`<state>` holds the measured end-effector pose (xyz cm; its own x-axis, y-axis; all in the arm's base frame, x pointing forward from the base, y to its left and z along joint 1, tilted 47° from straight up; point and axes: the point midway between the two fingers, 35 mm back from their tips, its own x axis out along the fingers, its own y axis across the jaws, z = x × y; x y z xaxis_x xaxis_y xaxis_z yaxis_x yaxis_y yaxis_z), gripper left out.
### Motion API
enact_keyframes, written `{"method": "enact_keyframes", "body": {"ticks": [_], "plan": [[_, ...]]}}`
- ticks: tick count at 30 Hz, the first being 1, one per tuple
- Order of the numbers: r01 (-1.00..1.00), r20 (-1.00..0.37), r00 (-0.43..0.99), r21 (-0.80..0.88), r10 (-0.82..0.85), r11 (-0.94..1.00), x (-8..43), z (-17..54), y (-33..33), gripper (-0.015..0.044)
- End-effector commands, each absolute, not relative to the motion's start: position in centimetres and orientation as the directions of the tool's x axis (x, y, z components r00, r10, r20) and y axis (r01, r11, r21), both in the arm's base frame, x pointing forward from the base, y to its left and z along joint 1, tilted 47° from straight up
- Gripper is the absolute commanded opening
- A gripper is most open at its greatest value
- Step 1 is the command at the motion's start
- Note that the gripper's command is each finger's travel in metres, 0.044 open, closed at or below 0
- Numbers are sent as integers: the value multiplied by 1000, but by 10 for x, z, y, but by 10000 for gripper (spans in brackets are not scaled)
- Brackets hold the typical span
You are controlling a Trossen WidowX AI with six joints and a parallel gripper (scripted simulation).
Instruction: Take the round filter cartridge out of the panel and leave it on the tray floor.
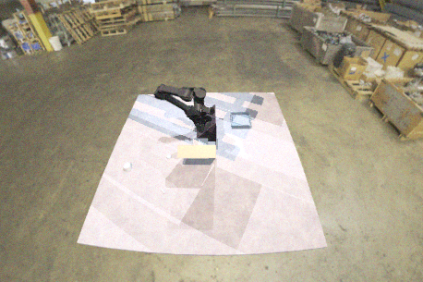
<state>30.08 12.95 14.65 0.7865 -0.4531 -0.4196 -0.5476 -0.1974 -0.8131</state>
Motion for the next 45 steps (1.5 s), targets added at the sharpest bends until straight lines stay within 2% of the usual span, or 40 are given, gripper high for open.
{"method": "enact_keyframes", "body": {"ticks": [1,45], "plan": [[-584,-378,762,-753,-526,-303,311,150,117,111],[-582,-376,762,-755,-526,-303,353,130,88,111]]}}
